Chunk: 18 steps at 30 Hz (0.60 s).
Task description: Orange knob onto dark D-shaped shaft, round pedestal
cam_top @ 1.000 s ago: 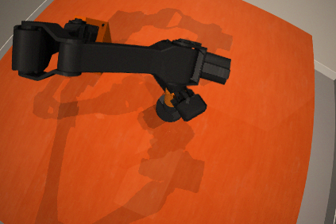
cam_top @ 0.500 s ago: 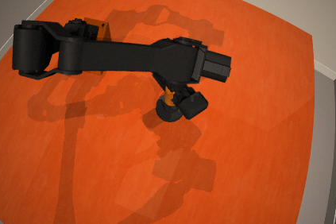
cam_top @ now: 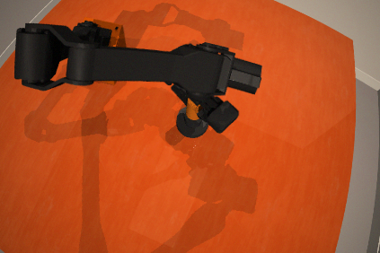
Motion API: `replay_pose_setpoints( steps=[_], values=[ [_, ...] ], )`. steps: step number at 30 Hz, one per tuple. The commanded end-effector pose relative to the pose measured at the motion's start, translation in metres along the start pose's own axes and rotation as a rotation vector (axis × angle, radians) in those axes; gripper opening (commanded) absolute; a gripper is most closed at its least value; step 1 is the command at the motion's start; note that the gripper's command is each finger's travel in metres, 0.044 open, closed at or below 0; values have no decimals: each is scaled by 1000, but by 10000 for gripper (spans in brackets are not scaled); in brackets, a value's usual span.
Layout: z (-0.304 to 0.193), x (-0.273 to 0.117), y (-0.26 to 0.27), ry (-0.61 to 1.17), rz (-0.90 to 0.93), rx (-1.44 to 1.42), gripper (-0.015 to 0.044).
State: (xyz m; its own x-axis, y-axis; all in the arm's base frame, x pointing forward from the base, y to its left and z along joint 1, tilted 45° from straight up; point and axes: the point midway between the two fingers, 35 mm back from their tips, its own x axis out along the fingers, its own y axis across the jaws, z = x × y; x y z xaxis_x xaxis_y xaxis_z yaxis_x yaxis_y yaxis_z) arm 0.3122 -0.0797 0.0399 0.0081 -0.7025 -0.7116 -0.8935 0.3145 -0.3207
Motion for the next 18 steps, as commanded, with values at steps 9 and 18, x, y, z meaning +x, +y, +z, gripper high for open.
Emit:
replay_pose_setpoints(
  steps=[9, 18],
  values=[
    [0, 1, 0, -3, -2, -5, 0],
    [0, -2, -1, -3, -2, -5, 0]
  ],
)
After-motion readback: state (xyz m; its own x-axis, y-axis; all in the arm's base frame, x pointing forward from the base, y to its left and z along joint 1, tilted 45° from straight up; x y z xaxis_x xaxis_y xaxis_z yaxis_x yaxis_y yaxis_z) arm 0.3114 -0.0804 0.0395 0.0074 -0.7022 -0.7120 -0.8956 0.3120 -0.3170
